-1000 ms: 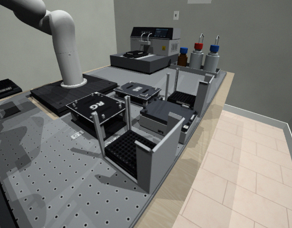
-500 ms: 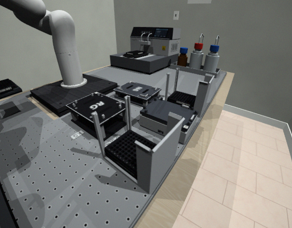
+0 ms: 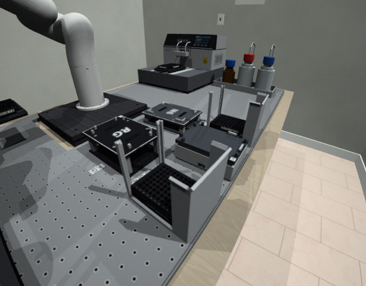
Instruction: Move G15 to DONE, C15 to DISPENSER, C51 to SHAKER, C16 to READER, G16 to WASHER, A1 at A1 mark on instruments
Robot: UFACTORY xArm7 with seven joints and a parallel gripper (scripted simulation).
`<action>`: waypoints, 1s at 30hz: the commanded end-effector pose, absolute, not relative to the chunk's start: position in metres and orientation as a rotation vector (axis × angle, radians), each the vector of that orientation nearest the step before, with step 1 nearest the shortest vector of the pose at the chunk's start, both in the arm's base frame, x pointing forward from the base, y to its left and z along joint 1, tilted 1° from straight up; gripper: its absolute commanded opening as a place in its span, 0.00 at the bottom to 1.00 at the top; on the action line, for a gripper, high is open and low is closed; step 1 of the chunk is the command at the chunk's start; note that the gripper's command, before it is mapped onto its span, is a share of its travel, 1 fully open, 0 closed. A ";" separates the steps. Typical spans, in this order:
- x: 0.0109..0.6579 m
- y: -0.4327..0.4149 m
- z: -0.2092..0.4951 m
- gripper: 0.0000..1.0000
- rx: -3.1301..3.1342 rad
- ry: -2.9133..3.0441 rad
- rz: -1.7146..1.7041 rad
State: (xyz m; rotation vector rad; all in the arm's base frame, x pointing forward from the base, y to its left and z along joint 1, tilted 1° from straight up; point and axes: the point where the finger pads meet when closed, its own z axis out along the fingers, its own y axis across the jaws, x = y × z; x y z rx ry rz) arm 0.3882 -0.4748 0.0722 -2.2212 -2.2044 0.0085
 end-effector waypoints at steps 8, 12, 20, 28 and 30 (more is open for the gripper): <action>0.390 -0.476 0.075 1.00 -2.225 -2.208 0.009; 0.390 -0.476 0.074 1.00 -2.225 -2.208 0.009; 0.389 -0.476 0.072 1.00 -2.225 -2.208 0.009; 0.389 -0.476 0.070 1.00 -2.225 -2.208 0.009; 0.389 -0.476 0.069 1.00 -2.225 -2.208 0.009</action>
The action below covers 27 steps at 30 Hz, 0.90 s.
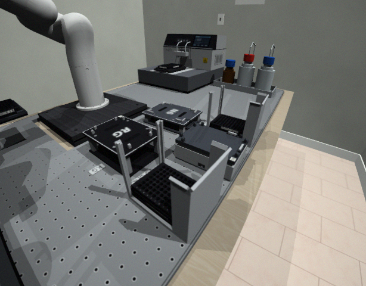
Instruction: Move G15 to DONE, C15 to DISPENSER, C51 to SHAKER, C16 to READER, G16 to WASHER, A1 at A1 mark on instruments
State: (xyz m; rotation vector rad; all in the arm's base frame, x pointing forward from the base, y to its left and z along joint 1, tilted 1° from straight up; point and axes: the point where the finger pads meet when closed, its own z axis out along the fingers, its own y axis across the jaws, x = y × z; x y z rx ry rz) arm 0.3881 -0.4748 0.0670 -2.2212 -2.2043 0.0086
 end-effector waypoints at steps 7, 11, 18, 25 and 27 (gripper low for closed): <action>0.389 -0.476 0.067 1.00 -2.225 -2.208 0.009; 0.389 -0.476 0.066 1.00 -2.225 -2.208 0.009; 0.389 -0.476 0.064 1.00 -2.225 -2.208 0.009; 0.389 -0.476 0.063 1.00 -2.225 -2.208 0.009; 0.389 -0.476 0.063 1.00 -2.225 -2.208 0.009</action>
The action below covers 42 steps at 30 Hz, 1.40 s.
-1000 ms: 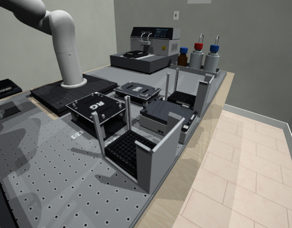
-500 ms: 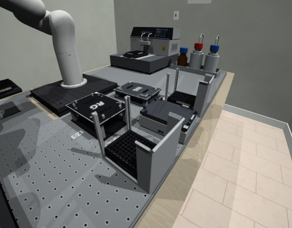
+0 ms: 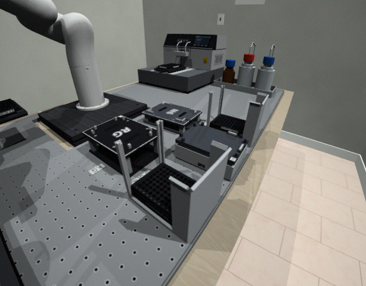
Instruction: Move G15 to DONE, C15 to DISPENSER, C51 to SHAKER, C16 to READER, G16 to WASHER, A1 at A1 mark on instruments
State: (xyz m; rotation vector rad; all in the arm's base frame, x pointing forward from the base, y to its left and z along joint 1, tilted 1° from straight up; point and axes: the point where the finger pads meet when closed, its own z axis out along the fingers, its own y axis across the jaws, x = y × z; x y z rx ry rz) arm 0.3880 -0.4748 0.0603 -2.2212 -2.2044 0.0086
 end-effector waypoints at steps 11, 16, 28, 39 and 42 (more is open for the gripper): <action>0.389 -0.476 0.063 0.00 -2.225 -2.208 0.009; 0.389 -0.476 0.063 0.00 -2.225 -2.208 0.009; 0.389 -0.476 0.063 0.00 -2.225 -2.208 0.008; 0.389 -0.476 0.063 0.00 -2.225 -2.208 0.008; 0.389 -0.476 0.063 0.00 -2.225 -2.208 0.008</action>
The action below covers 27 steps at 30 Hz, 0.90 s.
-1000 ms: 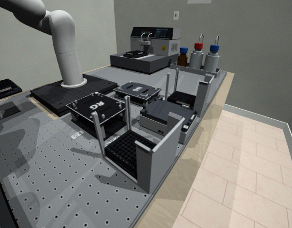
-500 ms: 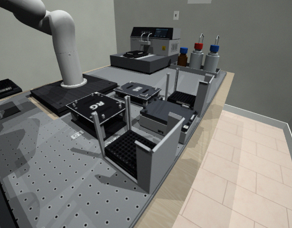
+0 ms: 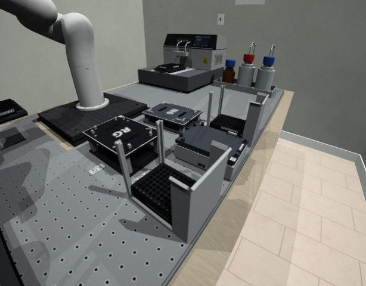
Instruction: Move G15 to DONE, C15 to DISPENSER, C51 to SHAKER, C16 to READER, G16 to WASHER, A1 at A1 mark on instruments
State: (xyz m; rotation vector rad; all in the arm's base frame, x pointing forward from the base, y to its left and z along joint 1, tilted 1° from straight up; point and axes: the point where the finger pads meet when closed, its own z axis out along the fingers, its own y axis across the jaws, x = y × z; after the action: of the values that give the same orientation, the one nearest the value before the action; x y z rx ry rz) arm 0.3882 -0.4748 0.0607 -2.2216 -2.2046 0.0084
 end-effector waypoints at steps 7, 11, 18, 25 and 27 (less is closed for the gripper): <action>0.389 -0.476 0.063 0.00 -2.225 -2.208 0.008; 0.389 -0.476 0.063 0.00 -2.225 -2.208 0.008; 0.389 -0.476 0.063 0.00 -2.225 -2.208 0.008; 0.389 -0.476 0.065 0.00 -2.225 -2.208 0.009; 0.389 -0.476 0.066 0.00 -2.225 -2.208 0.009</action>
State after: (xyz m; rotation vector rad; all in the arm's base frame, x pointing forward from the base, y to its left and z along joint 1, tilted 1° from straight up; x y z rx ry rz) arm 0.3879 -0.4746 0.0616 -2.2207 -2.2039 0.0087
